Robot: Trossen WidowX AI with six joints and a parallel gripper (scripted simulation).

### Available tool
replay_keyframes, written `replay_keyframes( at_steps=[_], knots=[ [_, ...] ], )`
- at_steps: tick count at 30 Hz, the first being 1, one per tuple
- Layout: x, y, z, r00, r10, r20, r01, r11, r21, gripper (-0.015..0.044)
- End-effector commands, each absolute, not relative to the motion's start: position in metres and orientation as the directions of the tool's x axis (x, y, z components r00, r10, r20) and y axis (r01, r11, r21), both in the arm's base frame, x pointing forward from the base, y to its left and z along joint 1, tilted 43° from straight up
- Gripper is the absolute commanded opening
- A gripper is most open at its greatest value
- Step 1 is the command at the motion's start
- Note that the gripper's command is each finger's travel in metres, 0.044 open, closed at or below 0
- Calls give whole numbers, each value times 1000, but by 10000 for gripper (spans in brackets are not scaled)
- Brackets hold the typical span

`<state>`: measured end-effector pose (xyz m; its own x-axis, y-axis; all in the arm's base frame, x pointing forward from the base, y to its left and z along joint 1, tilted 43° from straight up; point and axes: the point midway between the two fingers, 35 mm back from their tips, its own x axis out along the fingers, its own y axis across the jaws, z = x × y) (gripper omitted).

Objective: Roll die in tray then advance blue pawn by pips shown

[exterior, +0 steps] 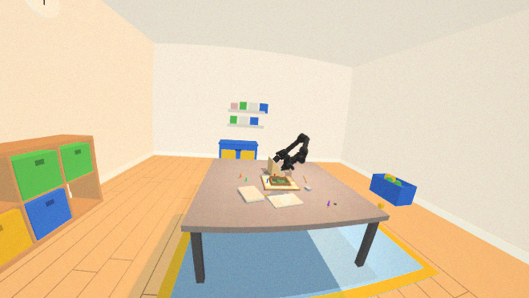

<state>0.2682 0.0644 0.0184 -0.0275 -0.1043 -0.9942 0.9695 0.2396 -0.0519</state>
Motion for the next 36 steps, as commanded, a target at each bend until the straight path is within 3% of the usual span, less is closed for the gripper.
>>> replay_keyframes(
  at_steps=[1, 17, 22, 26, 35, 36],
  knots=[
    [268, 64, 18, -27, -104, -994, 969, 240, -52, 26],
    [276, 38, 46, -42, -97, -994, 969, 237, -64, 440],
    [266, 46, 10, -227, 321, -920, 950, 281, -136, 440],
    [269, 49, -1, -205, 637, -743, 969, 240, -62, 440],
    [266, 45, -3, -225, 577, -785, 965, 242, -99, 440],
    [266, 45, -4, -225, 578, -784, 963, 253, -90, 414]
  ],
)
